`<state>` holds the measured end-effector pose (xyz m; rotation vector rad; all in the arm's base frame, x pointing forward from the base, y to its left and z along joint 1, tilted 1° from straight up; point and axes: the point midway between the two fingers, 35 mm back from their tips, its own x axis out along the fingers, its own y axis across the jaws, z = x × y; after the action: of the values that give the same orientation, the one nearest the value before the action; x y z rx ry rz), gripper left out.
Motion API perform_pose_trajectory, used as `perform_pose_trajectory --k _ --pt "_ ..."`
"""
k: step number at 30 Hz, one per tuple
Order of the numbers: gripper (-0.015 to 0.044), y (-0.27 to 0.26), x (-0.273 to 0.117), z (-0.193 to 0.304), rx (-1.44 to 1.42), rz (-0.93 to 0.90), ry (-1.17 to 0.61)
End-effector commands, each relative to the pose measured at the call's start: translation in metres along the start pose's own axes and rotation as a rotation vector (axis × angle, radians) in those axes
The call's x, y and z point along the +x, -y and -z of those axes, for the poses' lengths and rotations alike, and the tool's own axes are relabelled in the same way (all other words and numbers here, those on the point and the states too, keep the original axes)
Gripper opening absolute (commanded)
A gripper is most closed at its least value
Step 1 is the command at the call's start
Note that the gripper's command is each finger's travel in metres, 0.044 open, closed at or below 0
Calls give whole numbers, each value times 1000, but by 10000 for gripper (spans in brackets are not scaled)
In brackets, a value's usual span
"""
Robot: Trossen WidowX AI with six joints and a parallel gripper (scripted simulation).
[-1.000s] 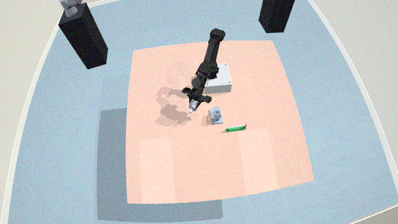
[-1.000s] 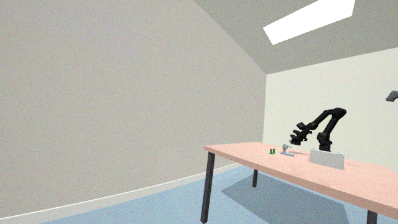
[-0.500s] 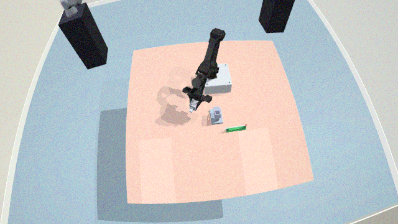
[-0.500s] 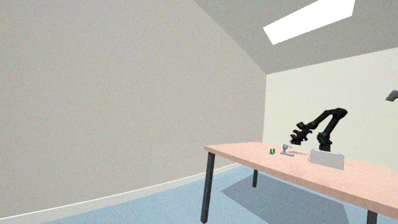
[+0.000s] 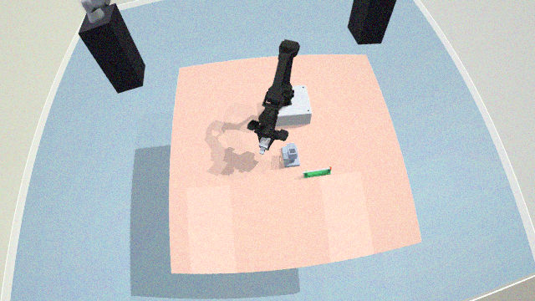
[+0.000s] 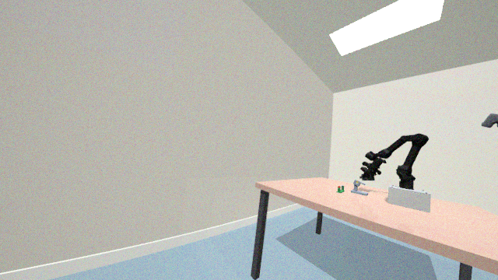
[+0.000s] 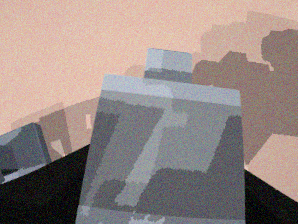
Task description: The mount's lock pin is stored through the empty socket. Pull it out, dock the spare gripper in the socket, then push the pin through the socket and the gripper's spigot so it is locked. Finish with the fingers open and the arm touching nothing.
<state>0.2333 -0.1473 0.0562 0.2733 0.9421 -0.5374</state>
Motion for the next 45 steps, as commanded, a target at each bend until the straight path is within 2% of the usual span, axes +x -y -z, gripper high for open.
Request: perform_pose_trajectory --k 1,45 --pt "0 -6 -1 -5 -12 -7 -32" --pt "0 -75 -21 -8 -230 -42 -566"
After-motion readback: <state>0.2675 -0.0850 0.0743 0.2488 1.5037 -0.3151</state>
